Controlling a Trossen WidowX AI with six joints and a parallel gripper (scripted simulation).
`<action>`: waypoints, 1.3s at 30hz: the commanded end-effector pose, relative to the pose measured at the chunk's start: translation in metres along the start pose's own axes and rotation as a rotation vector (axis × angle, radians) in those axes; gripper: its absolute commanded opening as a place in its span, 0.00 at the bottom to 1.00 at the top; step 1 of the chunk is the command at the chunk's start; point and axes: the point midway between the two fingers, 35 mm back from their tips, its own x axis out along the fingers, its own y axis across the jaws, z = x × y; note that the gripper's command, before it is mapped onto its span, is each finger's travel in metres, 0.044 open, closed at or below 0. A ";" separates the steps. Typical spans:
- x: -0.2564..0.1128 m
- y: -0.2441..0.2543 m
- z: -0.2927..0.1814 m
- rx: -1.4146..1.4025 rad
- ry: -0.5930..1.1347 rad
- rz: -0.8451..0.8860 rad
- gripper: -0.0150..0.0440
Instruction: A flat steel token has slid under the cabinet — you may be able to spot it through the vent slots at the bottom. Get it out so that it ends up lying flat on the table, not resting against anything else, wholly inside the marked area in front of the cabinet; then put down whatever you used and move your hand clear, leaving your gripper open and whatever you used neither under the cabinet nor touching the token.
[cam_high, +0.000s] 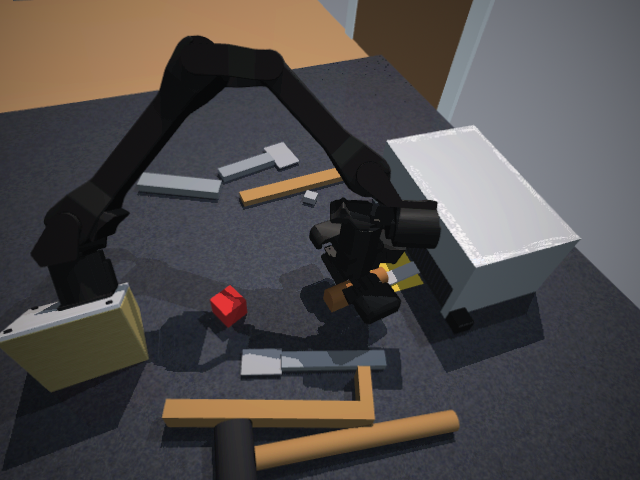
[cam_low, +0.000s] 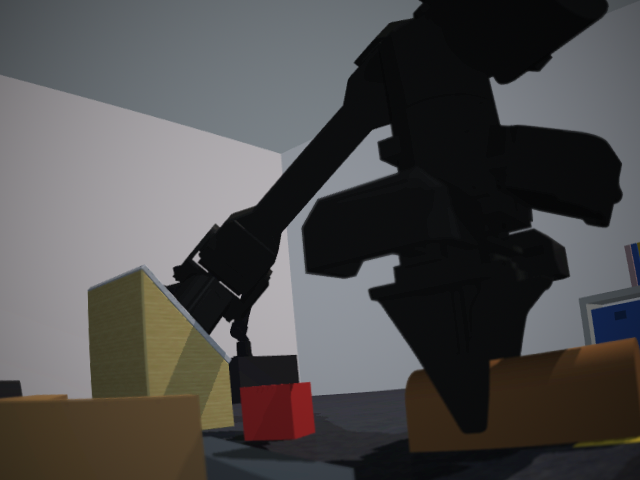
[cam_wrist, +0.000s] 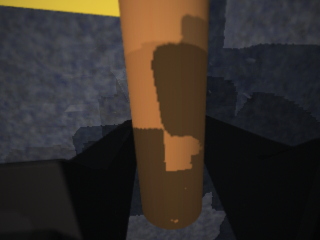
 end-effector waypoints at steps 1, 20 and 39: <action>0.000 -0.001 0.006 0.001 -0.001 -0.002 0.25; -0.001 -0.001 0.023 0.000 -0.002 -0.002 0.25; -0.001 -0.001 0.039 -0.001 -0.003 -0.002 0.25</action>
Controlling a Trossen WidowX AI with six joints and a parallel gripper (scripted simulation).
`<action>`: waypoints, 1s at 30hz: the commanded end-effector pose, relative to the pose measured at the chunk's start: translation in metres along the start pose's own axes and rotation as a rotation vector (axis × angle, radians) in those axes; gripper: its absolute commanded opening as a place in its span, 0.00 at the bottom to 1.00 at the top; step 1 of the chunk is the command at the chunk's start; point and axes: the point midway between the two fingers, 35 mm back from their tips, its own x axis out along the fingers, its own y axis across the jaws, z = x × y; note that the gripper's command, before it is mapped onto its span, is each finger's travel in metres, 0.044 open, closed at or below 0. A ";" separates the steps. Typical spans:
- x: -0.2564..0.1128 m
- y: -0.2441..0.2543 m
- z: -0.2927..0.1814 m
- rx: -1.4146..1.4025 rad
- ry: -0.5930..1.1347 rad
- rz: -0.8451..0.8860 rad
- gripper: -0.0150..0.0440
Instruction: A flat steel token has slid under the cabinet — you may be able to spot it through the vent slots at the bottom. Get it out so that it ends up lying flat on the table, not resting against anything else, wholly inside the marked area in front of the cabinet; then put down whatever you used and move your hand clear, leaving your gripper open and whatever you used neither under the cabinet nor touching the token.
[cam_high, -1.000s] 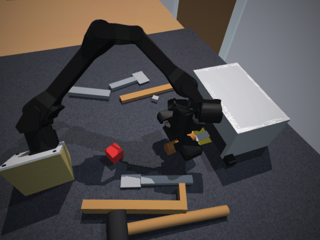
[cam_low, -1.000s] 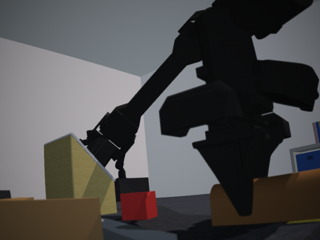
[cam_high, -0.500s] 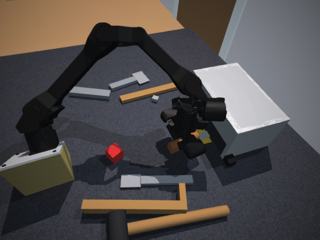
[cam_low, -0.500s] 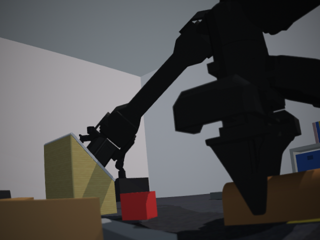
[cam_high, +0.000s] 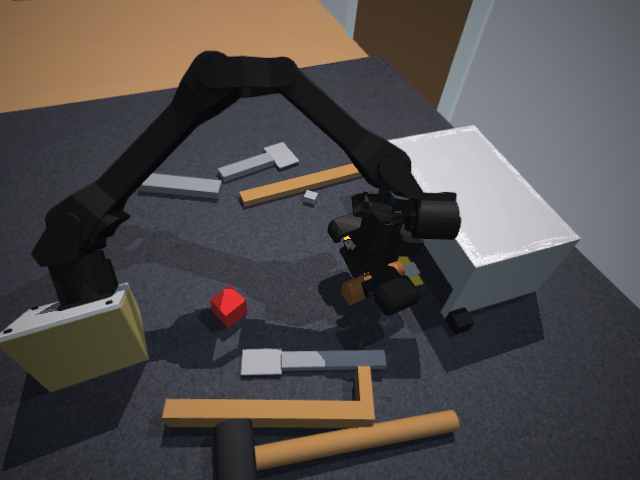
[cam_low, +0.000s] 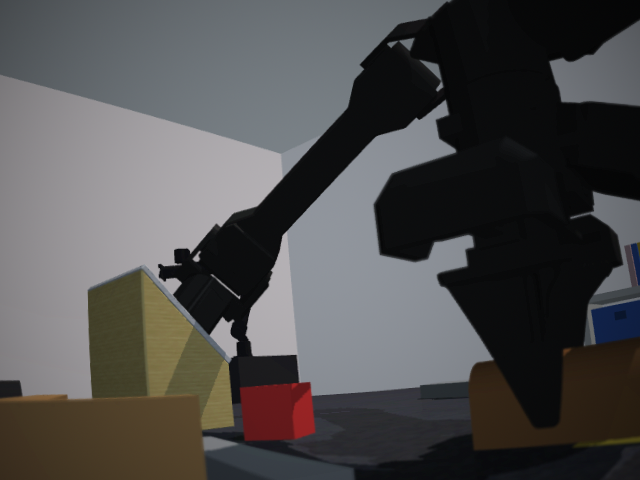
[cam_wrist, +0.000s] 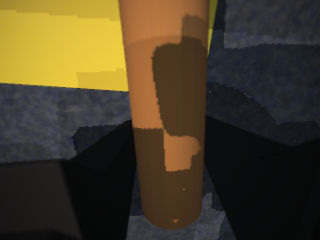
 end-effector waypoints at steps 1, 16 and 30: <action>0.000 -0.001 0.005 0.001 -0.001 -0.002 0.25; 0.002 0.010 0.011 0.001 -0.001 -0.001 0.25; 0.002 0.018 0.011 0.001 -0.001 0.000 0.25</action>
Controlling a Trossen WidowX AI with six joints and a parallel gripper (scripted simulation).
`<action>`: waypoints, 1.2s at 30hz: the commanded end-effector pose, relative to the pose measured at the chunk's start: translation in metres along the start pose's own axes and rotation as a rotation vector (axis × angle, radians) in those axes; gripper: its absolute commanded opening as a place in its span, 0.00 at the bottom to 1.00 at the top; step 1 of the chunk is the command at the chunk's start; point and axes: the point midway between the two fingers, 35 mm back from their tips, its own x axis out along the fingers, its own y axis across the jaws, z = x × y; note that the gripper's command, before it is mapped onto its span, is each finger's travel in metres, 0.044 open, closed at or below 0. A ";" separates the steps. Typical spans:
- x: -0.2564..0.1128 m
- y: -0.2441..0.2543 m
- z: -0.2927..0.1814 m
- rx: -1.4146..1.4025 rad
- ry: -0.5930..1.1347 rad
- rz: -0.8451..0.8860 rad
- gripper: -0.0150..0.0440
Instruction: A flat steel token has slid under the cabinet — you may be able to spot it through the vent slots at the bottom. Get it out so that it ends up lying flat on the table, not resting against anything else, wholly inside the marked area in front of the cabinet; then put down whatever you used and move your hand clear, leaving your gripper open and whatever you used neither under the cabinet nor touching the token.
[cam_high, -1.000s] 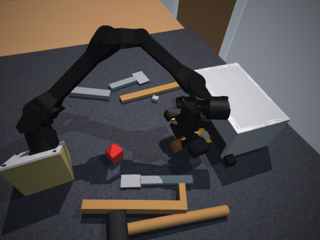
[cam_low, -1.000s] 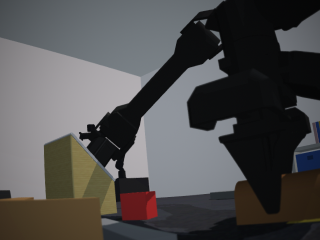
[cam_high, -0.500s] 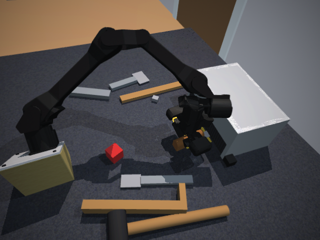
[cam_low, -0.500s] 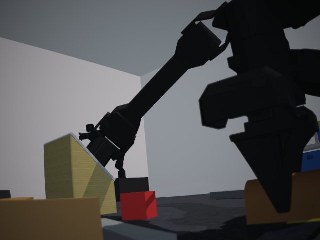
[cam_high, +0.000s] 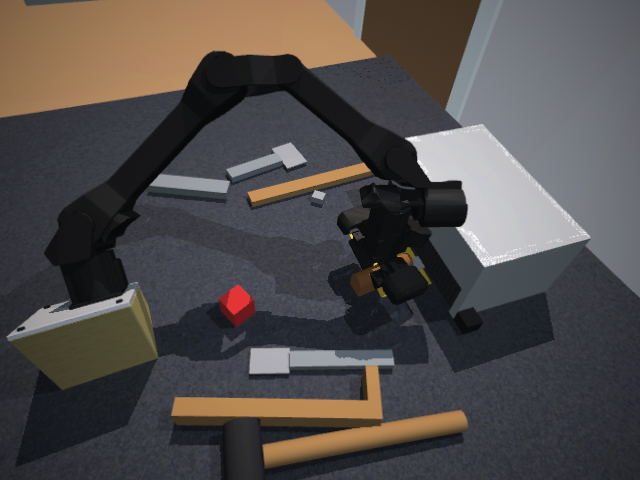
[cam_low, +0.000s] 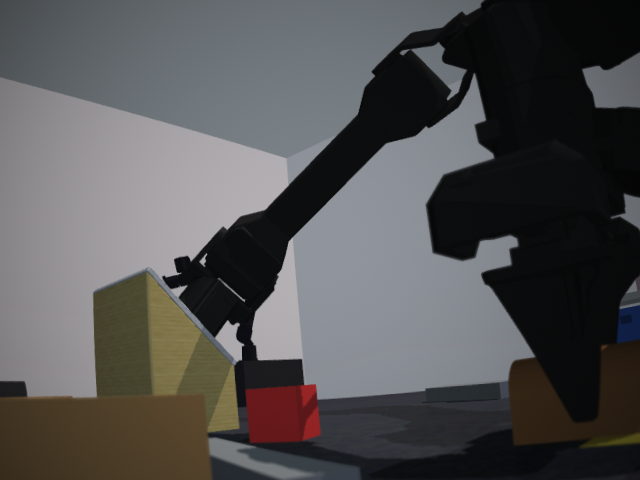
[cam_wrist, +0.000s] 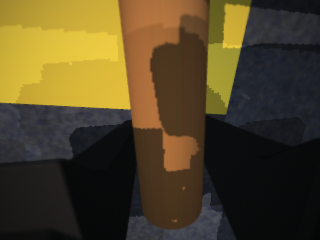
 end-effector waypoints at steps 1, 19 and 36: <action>0.001 0.004 0.000 -0.005 0.001 0.005 0.25; 0.001 0.002 -0.014 -0.004 0.002 0.005 0.25; 0.002 0.001 -0.030 -0.003 0.003 0.005 0.25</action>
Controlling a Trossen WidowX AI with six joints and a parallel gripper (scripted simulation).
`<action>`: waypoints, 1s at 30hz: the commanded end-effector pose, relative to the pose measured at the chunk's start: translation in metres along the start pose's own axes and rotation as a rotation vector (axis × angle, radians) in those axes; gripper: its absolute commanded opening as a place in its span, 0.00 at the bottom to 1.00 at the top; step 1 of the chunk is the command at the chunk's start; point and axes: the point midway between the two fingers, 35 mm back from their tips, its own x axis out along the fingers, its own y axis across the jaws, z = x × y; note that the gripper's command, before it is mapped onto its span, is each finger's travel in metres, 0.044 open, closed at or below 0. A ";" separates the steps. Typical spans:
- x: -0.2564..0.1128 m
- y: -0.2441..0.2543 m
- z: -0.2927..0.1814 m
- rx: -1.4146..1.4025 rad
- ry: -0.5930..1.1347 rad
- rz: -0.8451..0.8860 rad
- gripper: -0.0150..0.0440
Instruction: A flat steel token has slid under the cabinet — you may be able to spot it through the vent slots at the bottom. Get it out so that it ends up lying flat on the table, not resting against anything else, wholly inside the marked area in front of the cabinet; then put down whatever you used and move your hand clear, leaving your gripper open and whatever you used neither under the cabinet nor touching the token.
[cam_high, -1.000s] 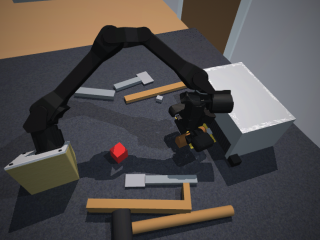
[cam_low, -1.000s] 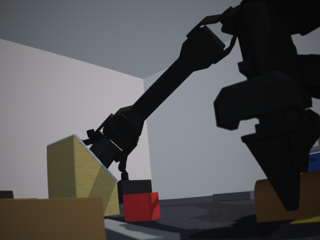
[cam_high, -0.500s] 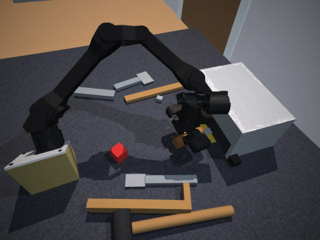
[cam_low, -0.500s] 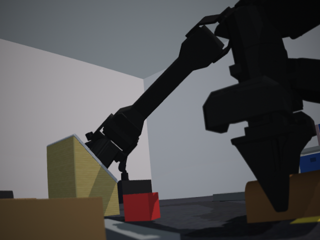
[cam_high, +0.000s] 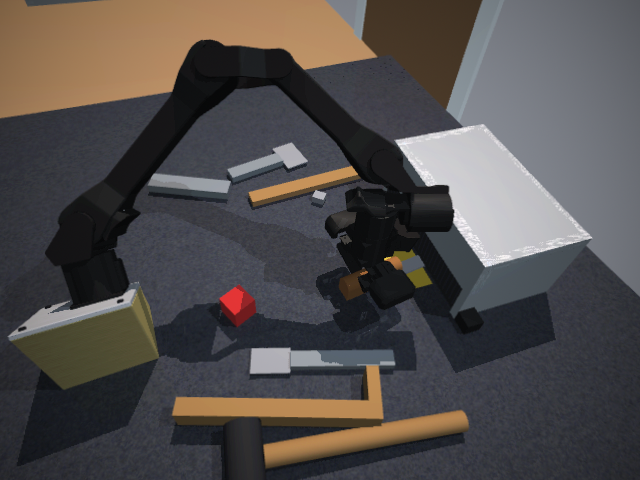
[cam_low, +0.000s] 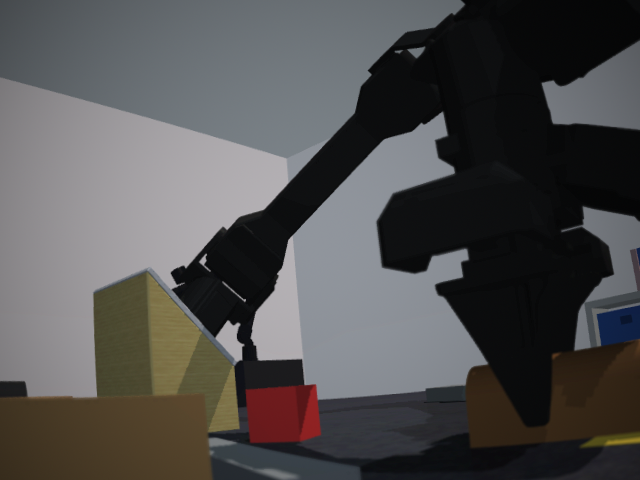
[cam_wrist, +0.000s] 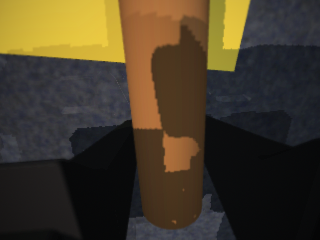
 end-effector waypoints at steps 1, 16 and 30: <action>0.001 0.000 -0.006 -0.001 0.002 0.001 0.25; 0.001 0.000 -0.020 0.000 0.003 0.001 0.25; 0.001 -0.001 -0.034 0.001 0.004 0.001 0.25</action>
